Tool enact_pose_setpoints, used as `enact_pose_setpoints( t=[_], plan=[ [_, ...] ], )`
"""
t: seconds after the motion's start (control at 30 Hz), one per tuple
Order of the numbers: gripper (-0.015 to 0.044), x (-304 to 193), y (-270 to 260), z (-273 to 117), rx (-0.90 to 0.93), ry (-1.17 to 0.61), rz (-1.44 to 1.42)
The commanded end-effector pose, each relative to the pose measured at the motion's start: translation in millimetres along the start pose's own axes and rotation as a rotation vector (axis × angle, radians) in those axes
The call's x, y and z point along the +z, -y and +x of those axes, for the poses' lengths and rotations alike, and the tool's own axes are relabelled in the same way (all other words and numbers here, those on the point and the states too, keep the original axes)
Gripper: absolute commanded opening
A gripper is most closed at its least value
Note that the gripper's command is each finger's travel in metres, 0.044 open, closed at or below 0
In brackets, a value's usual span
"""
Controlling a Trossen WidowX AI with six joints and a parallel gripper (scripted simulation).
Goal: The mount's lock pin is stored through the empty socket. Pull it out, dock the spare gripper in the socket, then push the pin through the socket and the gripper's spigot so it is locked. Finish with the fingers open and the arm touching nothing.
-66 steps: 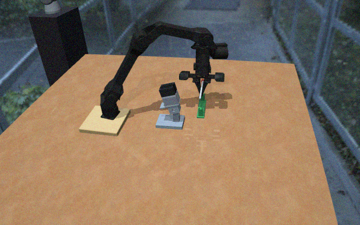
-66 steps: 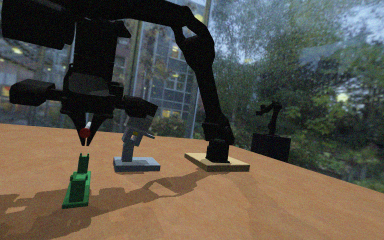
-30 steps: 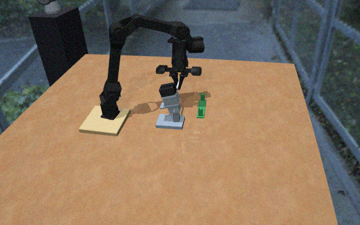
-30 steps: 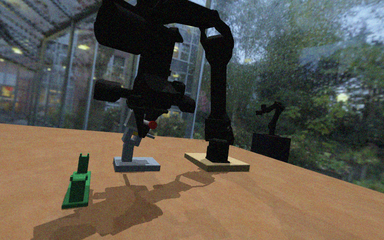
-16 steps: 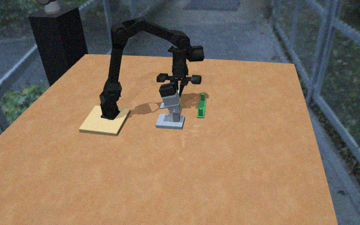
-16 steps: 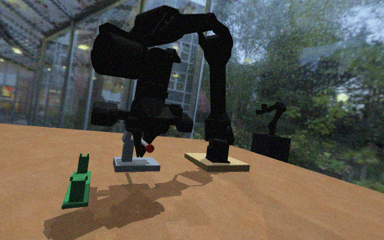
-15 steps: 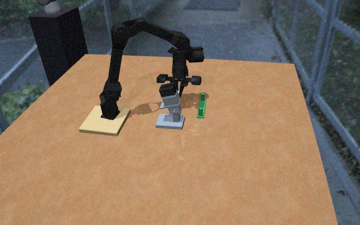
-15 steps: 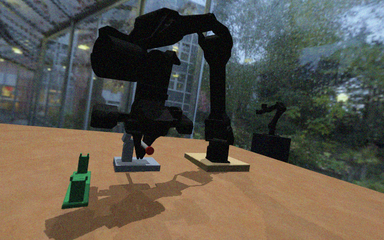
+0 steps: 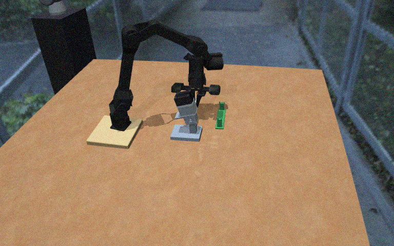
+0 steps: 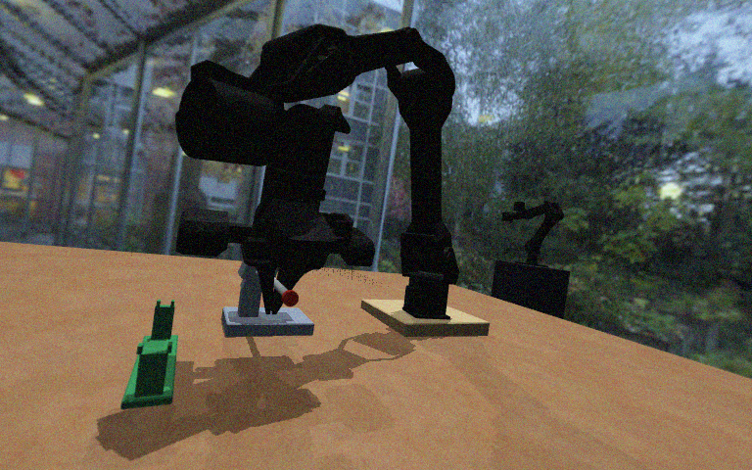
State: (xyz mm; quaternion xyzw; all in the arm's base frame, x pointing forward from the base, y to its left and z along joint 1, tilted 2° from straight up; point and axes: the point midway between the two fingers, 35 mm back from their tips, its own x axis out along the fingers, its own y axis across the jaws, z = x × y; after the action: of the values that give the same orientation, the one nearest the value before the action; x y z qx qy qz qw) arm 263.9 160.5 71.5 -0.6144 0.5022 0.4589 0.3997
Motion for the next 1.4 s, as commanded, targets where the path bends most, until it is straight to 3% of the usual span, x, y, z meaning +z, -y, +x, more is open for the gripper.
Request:
enact_pose_setpoints(
  t=[0.0,1.37],
  plan=[
    [0.0000,-3,-1,1,-0.001,0.002,-0.003],
    [0.0000,-29,0,8,0.011,0.002,-0.006]
  ],
)
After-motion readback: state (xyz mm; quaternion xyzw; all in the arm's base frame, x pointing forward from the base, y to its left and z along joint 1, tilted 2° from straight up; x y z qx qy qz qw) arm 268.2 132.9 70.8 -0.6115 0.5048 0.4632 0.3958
